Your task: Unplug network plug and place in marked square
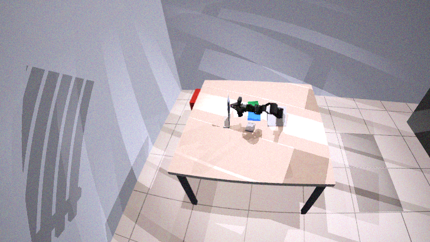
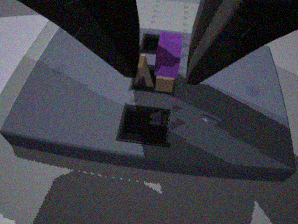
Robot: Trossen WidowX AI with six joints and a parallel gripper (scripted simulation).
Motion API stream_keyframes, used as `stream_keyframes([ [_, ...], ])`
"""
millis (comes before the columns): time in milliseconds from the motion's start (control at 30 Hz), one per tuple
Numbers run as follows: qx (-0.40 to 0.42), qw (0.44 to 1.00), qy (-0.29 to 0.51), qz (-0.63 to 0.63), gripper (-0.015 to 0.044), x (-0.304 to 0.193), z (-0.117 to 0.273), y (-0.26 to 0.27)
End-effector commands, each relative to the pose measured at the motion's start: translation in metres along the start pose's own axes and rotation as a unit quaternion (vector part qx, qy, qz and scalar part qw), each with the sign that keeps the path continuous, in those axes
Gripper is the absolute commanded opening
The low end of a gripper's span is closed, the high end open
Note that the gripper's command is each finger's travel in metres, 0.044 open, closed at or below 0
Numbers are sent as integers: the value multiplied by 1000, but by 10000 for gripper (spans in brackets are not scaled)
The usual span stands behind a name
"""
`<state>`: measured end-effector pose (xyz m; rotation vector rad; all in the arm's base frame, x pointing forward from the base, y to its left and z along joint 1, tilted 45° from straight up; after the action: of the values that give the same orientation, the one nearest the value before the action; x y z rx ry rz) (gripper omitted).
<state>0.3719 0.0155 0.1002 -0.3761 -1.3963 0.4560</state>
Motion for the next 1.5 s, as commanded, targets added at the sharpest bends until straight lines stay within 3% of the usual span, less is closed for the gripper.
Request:
stream_keyframes([
  [0, -1, 1000, 2, -1, 57, 0, 0, 0],
  [300, -1, 1000, 2, -1, 0, 0, 0, 0],
  [1467, -1, 1000, 3, -1, 0, -5, 18, -1],
])
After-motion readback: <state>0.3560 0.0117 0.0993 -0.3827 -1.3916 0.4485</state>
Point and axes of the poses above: the point midway between the two fingers, 35 mm back from their tips, its own z axis back along the fingers, its own y axis across the jaws, x = y × z, the point moved 3 cm from there along z, back along the fingers, and after that the axes turned 15 degrees about -z, right-handed, at the moved point
